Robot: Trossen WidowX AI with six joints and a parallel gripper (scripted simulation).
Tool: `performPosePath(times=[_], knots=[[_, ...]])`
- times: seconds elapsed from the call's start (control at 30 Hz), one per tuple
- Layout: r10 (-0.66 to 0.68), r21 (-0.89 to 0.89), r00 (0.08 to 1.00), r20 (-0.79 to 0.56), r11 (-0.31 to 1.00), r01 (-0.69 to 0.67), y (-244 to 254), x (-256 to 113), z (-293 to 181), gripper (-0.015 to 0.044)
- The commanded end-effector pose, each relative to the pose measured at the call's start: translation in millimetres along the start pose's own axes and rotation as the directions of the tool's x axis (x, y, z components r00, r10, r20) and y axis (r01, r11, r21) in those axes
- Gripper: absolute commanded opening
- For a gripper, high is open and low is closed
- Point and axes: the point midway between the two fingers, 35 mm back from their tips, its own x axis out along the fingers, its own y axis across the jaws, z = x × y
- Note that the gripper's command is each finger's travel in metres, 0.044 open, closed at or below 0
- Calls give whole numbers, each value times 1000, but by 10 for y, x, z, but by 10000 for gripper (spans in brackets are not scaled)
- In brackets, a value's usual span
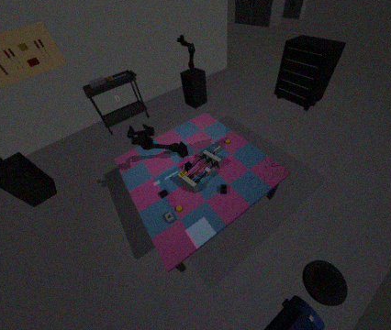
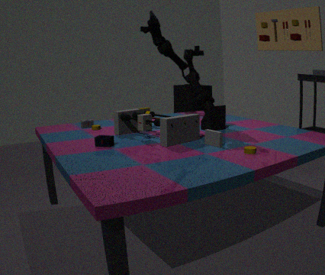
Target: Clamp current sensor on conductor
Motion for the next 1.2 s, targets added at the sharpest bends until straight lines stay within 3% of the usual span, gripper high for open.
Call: performPosePath(times=[0.0, 0.2, 0.43, 0.6, 0.77, 0.87, 1.1, 1.17], knots=[[-187, -319, 963, 196, 916, 243, -585, -375, 366, 440], [-332, -536, 867, 370, 687, 492, -1030, -848, 677, 440], [-470, -652, 686, 555, 266, 710, -1474, -1558, 977, 440], [-541, -652, 515, 665, -83, 754, -1732, -2157, 1126, 440], [-584, -611, 321, 746, -409, 678, -1931, -2805, 1201, 440], [-590, -600, 271, 761, -479, 641, -1970, -2969, 1207, 440], [-590, -600, 271, 761, -479, 641, -1970, -2969, 1207, 440], [-615, -574, 217, 758, -472, 669, -2051, -3036, 1217, 440]])
